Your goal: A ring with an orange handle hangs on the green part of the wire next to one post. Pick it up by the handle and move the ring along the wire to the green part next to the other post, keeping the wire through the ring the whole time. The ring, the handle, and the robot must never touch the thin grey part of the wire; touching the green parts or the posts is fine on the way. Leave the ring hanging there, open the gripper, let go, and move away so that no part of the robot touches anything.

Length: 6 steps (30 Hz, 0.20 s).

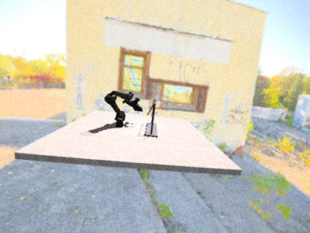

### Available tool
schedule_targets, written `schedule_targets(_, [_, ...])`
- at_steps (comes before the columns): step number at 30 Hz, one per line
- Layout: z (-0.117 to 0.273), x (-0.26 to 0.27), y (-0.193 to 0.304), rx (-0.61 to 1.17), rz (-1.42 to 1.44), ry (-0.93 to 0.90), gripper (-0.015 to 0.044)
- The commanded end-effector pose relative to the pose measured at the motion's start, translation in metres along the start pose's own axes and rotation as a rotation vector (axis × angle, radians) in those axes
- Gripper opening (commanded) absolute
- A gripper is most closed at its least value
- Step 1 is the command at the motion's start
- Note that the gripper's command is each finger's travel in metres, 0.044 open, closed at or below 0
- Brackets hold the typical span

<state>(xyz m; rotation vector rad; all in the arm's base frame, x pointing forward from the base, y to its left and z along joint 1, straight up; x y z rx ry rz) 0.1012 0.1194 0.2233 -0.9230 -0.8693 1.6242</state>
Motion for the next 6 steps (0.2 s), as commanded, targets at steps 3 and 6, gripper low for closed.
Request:
schedule_targets(3, [0.0005, -0.0005, -0.0008, -0.003, -0.006, 0.003, 0.044])
schedule_targets(6, [0.0005, -0.0005, -0.0008, -0.003, -0.006, 0.003, 0.044])
Point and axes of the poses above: the point midway between the two fingers, 35 mm back from their tips, its own z axis back along the fingers, its own x axis across the jaws, y = z × x, the point moved 9 cm from there along z, back along the fingers, and after that the axes turned 13 degrees about z, right-handed, at the moved point
